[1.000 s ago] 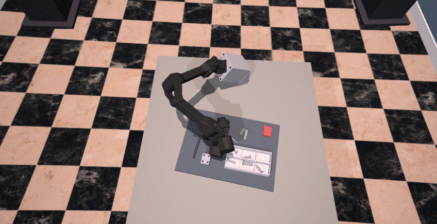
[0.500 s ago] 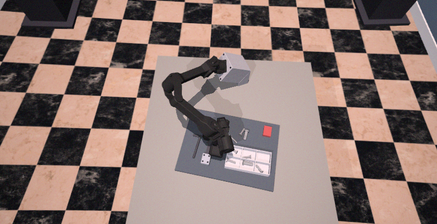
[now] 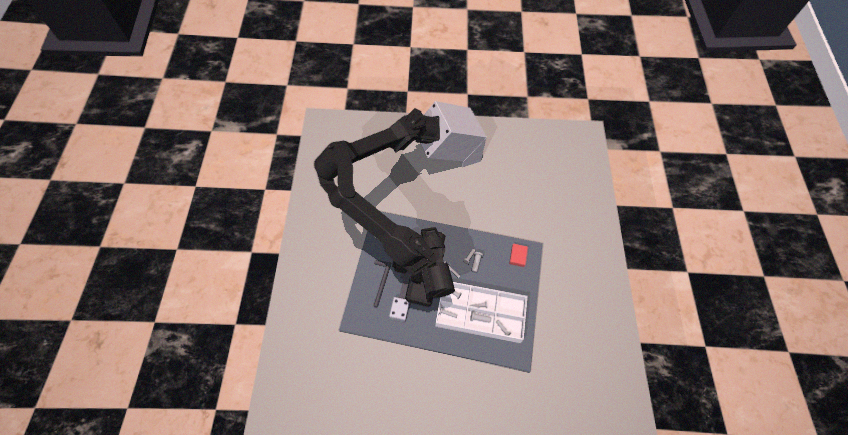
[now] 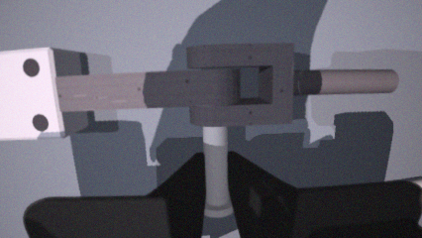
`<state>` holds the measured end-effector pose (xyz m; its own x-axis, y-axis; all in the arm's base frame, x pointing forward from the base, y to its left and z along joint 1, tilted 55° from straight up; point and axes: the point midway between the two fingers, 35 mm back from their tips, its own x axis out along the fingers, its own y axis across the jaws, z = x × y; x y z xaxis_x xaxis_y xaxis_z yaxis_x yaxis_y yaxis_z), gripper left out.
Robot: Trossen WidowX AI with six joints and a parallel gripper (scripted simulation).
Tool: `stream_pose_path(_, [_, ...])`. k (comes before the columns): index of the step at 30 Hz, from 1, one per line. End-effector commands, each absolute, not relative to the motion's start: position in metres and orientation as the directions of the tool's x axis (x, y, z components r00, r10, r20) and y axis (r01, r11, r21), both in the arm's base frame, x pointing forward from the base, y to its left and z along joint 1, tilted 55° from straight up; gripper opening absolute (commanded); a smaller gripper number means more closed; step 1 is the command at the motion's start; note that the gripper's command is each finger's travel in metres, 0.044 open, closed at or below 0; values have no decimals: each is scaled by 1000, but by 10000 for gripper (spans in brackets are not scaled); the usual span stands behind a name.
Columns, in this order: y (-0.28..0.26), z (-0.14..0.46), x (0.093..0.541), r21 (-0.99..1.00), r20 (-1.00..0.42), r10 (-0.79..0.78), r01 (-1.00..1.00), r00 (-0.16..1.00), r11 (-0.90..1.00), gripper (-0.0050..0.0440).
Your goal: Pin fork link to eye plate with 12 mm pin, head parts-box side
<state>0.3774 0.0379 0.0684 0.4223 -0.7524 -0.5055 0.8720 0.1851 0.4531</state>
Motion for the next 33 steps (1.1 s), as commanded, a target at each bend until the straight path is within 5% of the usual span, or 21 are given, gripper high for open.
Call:
stream_pose_path(1, [39,75,378,467,-505,-746,864,434,186,-50])
stream_pose_path(33, [33,80,376,469,-503,-749,864,432,183,-50])
